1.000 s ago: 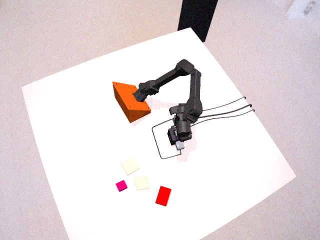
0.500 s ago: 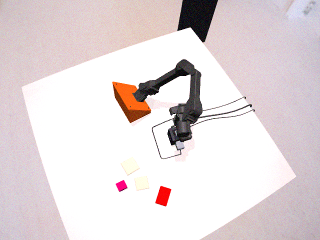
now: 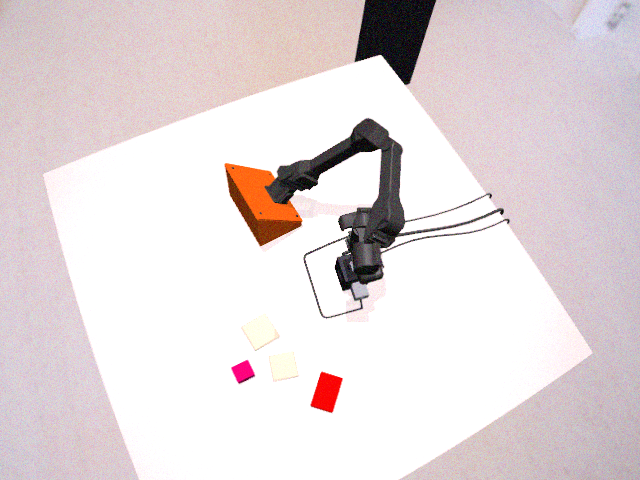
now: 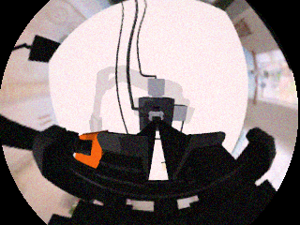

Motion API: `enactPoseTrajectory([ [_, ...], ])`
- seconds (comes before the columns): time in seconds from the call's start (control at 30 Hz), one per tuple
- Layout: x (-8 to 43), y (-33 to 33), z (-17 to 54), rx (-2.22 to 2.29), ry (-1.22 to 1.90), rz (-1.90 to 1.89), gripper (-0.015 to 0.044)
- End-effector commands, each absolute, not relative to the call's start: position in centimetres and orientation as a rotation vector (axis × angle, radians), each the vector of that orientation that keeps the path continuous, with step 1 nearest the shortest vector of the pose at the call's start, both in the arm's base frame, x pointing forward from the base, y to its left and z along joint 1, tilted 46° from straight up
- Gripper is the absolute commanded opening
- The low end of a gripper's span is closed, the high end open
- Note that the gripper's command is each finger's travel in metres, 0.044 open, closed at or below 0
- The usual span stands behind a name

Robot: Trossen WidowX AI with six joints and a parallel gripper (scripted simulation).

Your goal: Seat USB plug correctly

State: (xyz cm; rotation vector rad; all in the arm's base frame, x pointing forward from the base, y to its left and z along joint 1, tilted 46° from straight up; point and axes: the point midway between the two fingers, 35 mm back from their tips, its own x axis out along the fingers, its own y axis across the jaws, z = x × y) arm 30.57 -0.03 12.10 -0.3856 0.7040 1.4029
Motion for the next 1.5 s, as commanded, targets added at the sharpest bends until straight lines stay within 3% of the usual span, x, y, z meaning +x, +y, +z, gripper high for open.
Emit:
enactPoseTrajectory([
  [0.0,30.62,0.05,12.09,-0.380,0.701,1.400,0.0000],
  [1.47,30.62,0.43,11.73,-0.380,0.701,1.400,0.0000],
])
